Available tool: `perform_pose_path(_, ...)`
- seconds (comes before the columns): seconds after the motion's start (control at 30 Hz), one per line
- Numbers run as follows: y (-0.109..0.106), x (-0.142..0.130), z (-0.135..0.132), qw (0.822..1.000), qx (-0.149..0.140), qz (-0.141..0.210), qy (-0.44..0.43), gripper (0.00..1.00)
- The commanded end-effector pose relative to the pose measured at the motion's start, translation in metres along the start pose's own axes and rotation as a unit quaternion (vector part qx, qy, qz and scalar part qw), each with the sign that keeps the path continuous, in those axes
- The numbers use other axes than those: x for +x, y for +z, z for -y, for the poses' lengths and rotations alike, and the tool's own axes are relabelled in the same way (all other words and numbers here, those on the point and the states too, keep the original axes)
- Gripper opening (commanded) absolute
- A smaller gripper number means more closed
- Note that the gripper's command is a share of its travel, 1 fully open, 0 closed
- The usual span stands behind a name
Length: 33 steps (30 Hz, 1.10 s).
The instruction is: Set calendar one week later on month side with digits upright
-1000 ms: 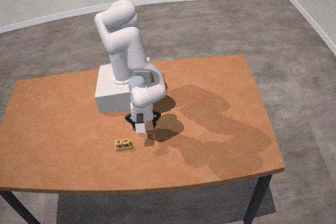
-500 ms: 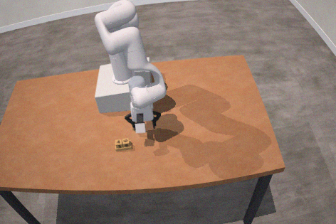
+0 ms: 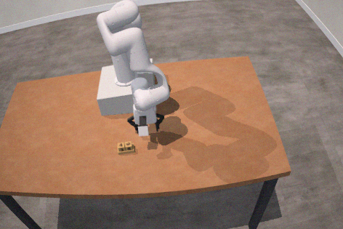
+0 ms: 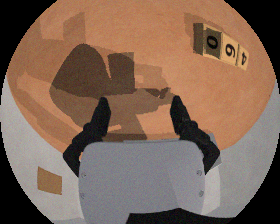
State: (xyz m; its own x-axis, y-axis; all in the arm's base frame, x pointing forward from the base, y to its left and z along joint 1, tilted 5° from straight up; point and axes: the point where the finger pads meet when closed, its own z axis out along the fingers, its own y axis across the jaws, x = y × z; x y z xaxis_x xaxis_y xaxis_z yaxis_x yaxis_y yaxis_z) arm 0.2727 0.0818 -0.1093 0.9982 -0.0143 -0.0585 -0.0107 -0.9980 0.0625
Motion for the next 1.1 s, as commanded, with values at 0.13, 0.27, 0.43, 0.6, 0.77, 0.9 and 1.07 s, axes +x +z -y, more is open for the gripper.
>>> perform_pose_path(0.13,-0.001,0.001,0.0,1.0,0.0,-0.001,0.0,1.0)
perform_pose_path(0.27,-0.001,0.001,0.0,1.0,0.0,-0.001,0.0,1.0)
perform_pose_path(0.43,-0.001,0.001,0.0,1.0,0.0,-0.001,0.0,1.0)
perform_pose_path(0.6,-0.002,0.001,0.0,1.0,0.0,-0.001,0.0,1.0)
perform_pose_path(0.77,-0.01,0.001,0.0,1.0,0.0,-0.001,0.0,1.0)
perform_pose_path(0.9,-0.02,0.001,0.0,1.0,0.0,-0.001,0.0,1.0)
perform_pose_path(1.07,-0.035,0.001,0.0,1.0,0.0,-0.001,0.0,1.0)
